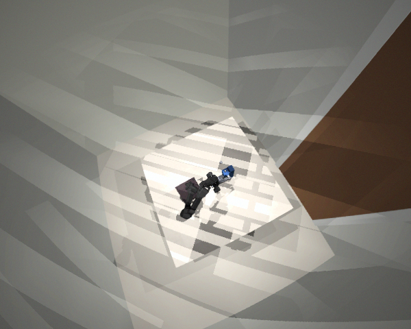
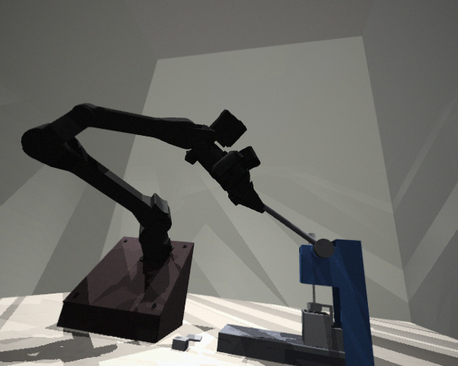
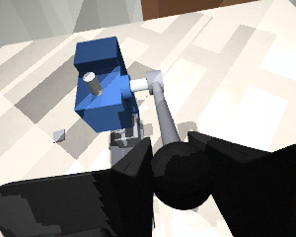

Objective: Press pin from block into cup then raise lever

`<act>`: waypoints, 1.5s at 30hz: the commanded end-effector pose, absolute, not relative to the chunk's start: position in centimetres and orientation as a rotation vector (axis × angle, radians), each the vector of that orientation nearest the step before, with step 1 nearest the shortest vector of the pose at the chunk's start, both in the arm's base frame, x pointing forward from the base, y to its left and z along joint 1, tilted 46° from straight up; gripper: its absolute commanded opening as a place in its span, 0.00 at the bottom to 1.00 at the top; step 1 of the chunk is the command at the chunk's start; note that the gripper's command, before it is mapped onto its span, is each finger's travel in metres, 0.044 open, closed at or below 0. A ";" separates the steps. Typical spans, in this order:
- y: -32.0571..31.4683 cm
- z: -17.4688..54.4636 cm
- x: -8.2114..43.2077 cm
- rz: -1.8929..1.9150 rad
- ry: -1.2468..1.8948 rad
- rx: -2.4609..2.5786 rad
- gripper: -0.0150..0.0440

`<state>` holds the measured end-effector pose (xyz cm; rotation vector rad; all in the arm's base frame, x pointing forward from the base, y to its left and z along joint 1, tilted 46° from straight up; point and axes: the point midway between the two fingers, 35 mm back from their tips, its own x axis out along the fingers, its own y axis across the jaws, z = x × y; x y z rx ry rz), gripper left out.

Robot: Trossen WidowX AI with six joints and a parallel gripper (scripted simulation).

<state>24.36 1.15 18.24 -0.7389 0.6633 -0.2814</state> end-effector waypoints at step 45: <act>-0.7 16.4 23.2 -0.295 0.681 -0.754 0.25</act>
